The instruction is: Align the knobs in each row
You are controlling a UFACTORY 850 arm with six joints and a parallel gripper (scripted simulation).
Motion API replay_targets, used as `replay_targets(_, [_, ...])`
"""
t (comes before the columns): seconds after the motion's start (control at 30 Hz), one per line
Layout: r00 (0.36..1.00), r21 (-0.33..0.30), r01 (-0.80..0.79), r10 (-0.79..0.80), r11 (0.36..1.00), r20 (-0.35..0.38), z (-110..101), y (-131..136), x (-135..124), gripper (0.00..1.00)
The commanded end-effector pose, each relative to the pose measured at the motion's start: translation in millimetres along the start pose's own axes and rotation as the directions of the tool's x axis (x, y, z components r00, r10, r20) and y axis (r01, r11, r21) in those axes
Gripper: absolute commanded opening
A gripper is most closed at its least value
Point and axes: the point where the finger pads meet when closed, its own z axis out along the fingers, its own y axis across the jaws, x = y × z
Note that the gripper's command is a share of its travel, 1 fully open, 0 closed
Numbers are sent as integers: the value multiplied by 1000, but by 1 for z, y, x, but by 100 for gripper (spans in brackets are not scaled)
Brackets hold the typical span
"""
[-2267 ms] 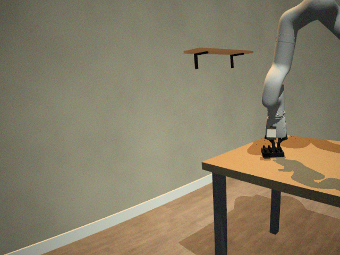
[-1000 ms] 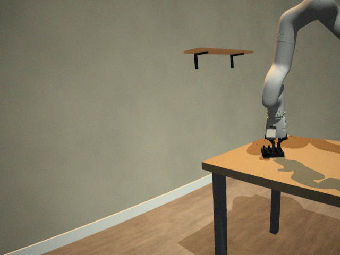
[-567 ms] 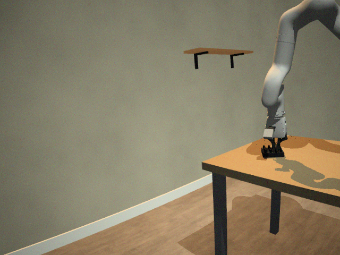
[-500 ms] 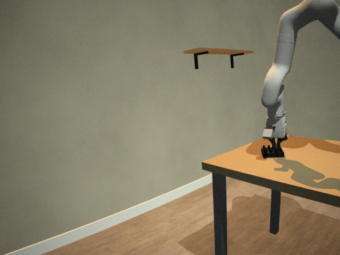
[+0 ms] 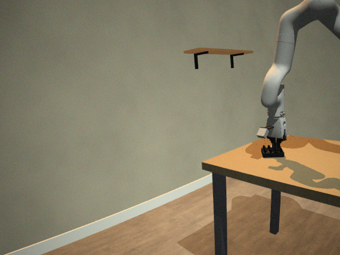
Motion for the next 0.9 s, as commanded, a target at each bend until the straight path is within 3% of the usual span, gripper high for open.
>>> replay_targets(0.0, [992,-7,-128,128,992,15,-1,1,0,8])
replay_targets(0.27, [948,-9,-319,319,948,13,-1,1,0,8])
replay_targets(0.87, [859,-12,-511,512,859,11,-1,1,0,8])
